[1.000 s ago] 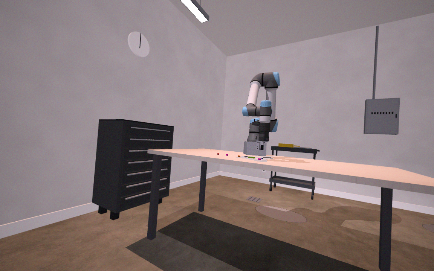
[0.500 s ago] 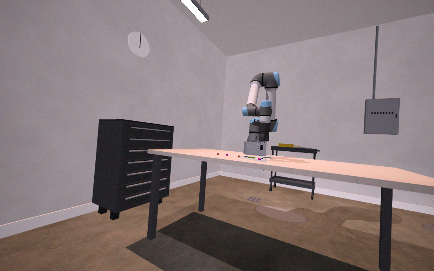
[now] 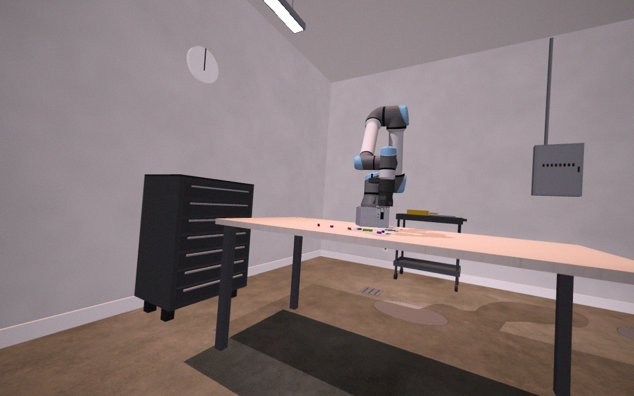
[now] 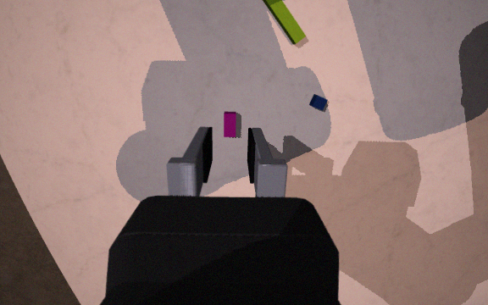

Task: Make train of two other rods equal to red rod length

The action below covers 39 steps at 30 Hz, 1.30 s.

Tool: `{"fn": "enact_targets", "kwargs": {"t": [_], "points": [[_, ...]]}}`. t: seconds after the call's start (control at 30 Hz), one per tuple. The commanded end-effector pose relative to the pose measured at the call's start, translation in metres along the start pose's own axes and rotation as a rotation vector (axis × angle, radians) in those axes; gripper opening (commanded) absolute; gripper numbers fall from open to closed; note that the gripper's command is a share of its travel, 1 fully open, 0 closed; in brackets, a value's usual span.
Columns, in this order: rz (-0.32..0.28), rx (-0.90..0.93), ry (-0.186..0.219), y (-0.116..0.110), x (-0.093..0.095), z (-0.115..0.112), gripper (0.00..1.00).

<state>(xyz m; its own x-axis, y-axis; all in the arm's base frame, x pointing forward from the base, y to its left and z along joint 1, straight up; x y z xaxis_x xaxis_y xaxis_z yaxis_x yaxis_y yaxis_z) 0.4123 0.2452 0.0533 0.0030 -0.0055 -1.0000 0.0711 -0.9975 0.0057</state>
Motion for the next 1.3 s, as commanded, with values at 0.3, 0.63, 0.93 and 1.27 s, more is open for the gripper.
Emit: {"fn": "enact_targets", "kwargs": {"t": [0.3, 0.63, 0.93, 1.27], "points": [[0.0, 0.0, 0.001, 0.0, 0.0, 0.0, 0.54], [0.0, 0.0, 0.001, 0.0, 0.005, 0.0, 0.54], [0.0, 0.0, 0.001, 0.0, 0.014, -0.001, 0.54], [0.0, 0.0, 0.001, 0.0, 0.026, -0.001, 0.54]]}}
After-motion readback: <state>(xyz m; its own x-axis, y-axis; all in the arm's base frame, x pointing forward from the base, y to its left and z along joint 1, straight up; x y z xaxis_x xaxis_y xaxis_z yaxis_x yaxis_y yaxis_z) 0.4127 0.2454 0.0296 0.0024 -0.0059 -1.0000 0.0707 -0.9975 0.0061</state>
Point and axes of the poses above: the point where the finger pads meet when closed, its own x axis out along the fingers, its own z axis across the jaws, y = z × x, the point moved 9 cm from there along -x, back along the fingers, and after that the axes turned 10 degrees about -x, right-handed, at the moved point
